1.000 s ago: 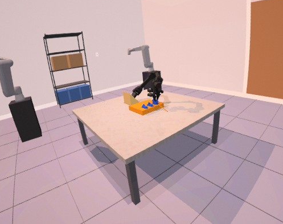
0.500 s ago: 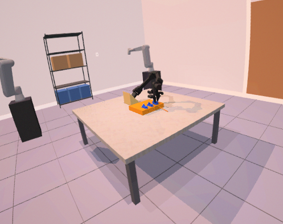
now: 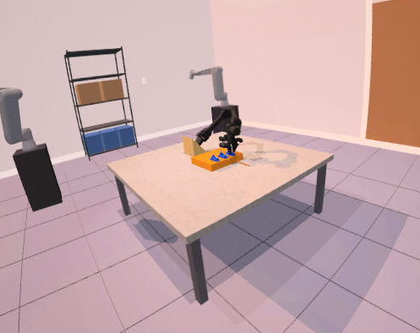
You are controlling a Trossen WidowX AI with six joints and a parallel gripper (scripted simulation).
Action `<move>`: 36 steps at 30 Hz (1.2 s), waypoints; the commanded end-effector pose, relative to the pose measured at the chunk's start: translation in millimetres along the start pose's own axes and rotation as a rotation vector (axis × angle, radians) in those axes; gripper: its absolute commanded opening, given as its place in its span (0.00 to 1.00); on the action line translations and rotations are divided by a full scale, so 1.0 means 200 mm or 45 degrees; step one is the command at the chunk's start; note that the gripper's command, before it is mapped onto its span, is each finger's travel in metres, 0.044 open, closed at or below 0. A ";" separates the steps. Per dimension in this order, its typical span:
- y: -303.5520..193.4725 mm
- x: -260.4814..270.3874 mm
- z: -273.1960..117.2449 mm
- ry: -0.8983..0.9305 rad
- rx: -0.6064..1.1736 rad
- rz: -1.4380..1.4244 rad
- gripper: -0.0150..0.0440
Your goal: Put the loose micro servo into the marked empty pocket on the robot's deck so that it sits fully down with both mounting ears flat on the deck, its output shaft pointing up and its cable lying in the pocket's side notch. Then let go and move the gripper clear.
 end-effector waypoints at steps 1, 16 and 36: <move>0.00 0.00 0.00 -0.001 0.006 0.004 0.43; 0.01 0.00 -0.17 0.000 0.006 0.005 0.57; 0.55 0.06 -0.50 0.006 0.004 0.013 1.00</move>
Point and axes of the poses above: the point midway between the two fingers, 35 mm back from their tips, its own z axis out along the fingers, its own x axis across the jaws, y = z × x, the point moved 8 cm from there along -z, back along the fingers, and after that the axes turned 6 degrees about z, right-handed, at the moved point
